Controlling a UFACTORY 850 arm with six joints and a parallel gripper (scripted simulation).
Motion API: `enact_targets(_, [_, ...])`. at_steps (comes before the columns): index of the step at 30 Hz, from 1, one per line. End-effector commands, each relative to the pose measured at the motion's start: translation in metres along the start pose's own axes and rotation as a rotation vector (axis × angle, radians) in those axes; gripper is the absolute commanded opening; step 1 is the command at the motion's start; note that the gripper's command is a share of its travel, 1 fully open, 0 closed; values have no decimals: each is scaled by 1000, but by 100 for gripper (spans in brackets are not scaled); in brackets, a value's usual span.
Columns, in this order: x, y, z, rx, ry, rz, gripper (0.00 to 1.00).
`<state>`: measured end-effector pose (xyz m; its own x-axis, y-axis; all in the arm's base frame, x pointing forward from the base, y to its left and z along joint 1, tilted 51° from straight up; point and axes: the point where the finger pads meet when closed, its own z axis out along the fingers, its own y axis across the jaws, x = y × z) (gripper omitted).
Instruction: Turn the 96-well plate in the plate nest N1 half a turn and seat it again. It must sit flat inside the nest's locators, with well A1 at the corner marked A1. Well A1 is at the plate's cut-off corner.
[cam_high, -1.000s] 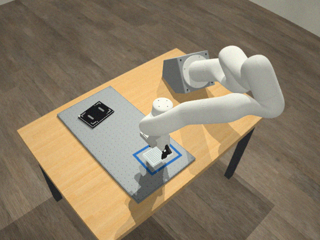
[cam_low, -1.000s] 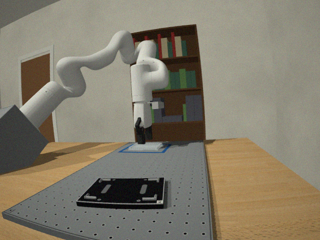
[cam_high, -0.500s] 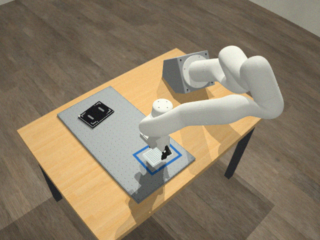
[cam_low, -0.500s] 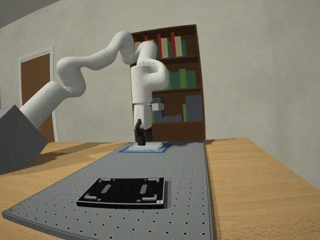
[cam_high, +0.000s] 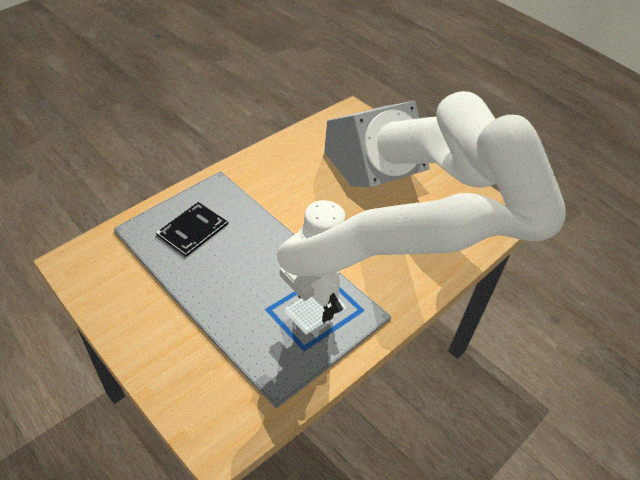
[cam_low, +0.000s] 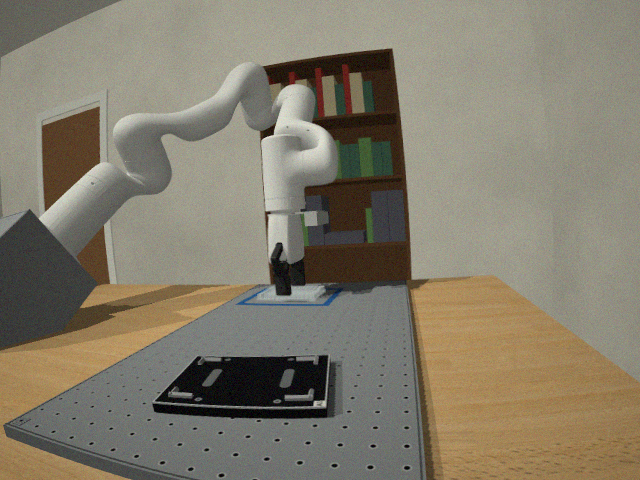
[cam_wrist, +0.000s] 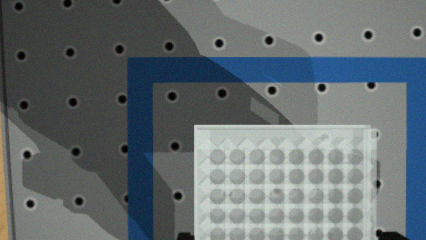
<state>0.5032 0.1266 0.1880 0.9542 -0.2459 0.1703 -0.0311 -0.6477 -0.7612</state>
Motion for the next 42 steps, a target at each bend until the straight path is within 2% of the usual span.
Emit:
enact_targets(1, [1,0,2,0,1,0,100])
enact_targets(23, [1,0,4,0,1,0,100])
enact_targets(24, [1,0,4,0,1,0,0])
enact_targets(42, [1,0,4,0,1,0,0])
